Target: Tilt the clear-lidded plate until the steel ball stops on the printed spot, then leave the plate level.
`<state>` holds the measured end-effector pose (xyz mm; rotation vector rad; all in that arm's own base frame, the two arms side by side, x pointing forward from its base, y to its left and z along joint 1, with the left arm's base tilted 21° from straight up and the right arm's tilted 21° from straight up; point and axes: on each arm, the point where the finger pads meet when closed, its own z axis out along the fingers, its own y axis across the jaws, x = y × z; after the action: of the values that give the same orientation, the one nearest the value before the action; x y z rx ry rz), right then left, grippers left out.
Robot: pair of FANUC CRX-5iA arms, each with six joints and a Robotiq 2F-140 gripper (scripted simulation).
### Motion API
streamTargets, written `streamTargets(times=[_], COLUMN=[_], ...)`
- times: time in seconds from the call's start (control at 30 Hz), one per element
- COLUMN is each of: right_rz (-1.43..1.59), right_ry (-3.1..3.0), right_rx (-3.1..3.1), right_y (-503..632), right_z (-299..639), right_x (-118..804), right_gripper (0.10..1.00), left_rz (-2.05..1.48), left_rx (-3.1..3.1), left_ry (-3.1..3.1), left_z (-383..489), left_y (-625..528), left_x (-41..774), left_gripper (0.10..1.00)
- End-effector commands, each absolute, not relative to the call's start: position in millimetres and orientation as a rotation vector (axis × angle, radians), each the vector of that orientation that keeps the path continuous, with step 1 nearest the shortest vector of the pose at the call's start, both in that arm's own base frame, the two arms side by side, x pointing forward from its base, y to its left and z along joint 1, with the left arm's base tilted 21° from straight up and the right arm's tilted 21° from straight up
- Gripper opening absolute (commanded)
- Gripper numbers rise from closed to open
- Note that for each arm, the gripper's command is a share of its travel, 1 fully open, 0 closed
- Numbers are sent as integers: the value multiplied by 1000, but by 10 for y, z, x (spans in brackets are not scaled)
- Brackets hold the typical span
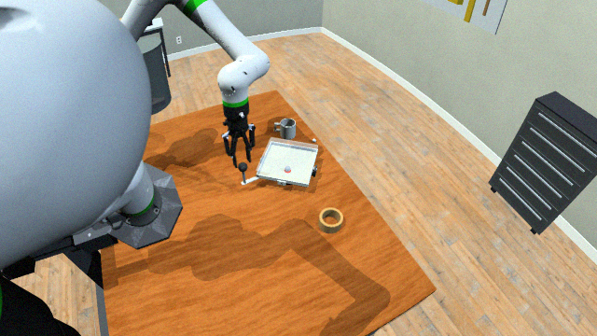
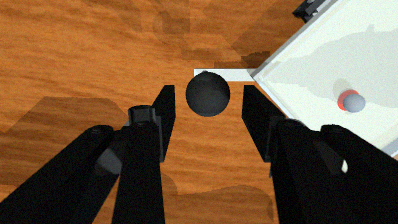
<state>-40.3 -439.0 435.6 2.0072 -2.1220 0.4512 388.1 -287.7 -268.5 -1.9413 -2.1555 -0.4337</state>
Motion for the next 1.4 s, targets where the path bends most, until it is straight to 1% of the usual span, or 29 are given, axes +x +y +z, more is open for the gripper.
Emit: streamTargets(times=[0.0,0.47,0.5,1.37], right_rz=[453,453,453,453], right_ry=[-2121,-2121,-2121,-2121], right_rx=[2006,2006,2006,2006], right_y=[-4390,-4390,-4390,-4390], right_z=[4364,4364,4364,4364], right_x=[-406,-406,-406,-406], right_gripper=[1000,1000,1000,1000], left_rz=[-434,-434,-434,-434], left_rx=[-1942,-1942,-1942,-1942], left_ry=[-2157,-2157,-2157,-2157], left_z=[-2656,-2622,-2622,-2622], left_y=[-2894,-2907,-2907,-2907], left_x=[3885,3883,3883,3883], left_gripper=[424,424,1000,1000])
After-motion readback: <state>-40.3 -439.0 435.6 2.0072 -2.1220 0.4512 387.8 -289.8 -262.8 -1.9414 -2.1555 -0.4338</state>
